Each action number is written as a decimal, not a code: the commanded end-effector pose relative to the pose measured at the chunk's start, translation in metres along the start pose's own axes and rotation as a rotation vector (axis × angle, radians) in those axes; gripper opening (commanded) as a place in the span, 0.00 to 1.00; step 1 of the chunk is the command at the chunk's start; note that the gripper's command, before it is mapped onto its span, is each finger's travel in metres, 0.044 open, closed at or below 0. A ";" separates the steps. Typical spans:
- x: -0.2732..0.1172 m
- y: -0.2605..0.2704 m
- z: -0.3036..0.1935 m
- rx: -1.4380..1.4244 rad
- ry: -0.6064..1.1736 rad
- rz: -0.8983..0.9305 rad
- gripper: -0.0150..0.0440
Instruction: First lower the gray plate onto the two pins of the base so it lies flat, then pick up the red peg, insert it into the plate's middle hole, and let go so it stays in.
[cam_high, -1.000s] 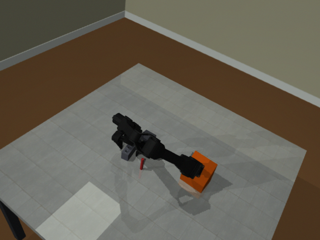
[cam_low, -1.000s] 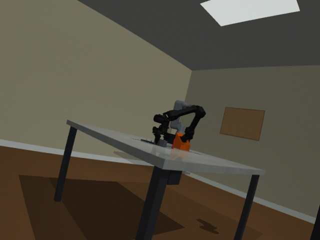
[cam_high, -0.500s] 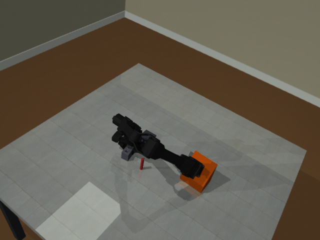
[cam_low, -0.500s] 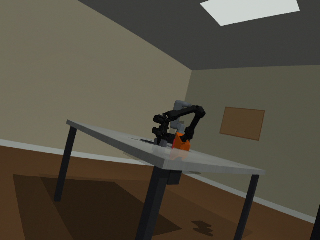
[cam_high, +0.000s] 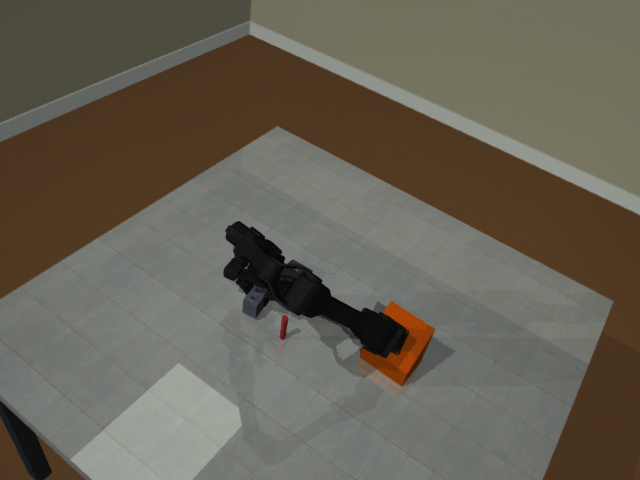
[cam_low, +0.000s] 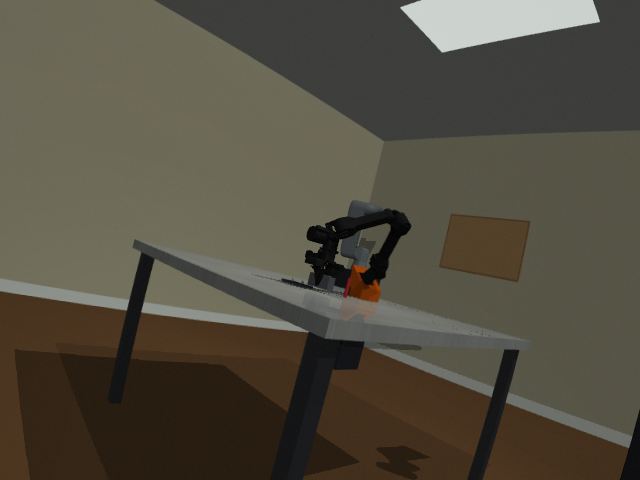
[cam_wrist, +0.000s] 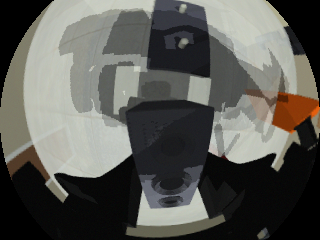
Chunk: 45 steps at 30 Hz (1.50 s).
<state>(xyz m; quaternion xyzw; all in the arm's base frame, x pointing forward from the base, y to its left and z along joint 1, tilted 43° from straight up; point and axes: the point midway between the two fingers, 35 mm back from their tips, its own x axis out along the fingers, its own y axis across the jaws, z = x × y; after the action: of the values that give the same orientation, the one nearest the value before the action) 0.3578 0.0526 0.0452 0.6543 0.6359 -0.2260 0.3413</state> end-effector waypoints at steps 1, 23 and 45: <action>-0.013 0.003 0.002 -0.004 -0.006 0.007 0.25; -0.083 0.003 0.005 -0.004 -0.011 0.006 0.25; -0.108 -0.003 0.025 0.015 -0.007 0.005 0.25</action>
<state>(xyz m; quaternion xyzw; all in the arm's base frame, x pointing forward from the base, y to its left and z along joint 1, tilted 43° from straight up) 0.3483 -0.0344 0.1164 0.6571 0.6324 -0.2290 0.3403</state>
